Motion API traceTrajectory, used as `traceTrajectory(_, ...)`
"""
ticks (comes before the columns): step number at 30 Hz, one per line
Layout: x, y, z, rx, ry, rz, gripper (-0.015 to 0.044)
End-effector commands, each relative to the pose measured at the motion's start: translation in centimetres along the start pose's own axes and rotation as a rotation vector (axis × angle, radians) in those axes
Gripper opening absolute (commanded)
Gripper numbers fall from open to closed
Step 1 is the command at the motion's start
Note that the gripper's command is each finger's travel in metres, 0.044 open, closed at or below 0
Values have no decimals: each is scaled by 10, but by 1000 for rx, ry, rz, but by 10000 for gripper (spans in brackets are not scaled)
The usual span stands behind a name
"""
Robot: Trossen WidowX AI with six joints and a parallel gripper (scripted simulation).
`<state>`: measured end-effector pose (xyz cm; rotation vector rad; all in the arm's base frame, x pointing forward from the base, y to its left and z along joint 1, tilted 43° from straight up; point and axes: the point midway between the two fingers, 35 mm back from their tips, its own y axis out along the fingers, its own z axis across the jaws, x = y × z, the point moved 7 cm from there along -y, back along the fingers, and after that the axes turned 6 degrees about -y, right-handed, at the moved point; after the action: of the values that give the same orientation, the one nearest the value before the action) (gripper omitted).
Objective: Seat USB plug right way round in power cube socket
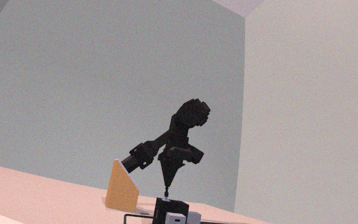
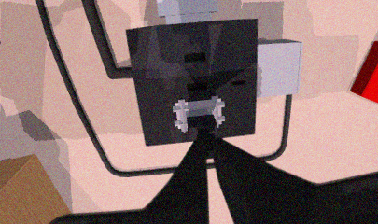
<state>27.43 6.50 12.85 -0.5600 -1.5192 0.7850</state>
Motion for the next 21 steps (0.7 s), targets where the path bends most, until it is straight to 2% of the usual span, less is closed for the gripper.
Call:
traceTrajectory(1, 0, 1, 0, -2, 2, 1, 0)
traceTrajectory(21, 0, 3, 0, -2, 2, 1, 0)
